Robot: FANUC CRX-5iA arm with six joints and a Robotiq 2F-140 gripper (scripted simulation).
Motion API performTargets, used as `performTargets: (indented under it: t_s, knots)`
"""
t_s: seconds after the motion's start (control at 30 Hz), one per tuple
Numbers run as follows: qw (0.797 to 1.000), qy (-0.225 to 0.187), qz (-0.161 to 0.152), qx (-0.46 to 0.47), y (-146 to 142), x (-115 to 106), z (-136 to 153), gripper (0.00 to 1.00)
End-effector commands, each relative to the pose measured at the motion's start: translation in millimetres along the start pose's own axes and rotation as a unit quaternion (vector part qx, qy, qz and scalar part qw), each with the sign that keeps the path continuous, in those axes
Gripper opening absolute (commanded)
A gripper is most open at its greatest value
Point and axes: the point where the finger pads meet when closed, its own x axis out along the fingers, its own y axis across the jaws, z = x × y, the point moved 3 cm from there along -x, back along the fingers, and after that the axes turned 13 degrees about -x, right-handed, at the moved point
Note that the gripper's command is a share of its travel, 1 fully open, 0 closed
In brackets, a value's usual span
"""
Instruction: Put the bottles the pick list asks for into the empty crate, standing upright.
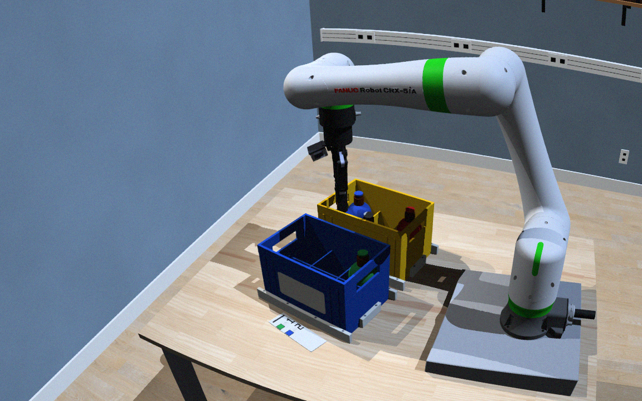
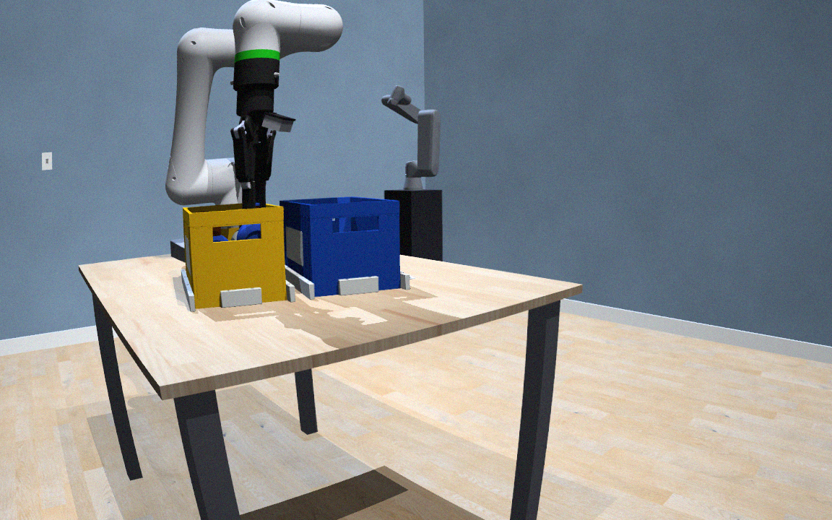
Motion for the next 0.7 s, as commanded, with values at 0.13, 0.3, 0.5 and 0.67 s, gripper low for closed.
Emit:
performTargets:
  t_s: [0.13, 0.3, 0.5, 0.67]
  knots:
    - [1.000, 0.000, 0.001, 0.000, 0.5, -12.6, -0.1, 0.10]
    - [1.000, 0.000, 0.001, 0.000, 0.5, -20.9, 0.0, 0.10]
    - [1.000, 0.000, 0.001, 0.000, 0.5, -27.6, 0.0, 0.10]
    - [1.000, 0.000, 0.001, 0.000, 0.5, -35.9, 0.0, 0.10]
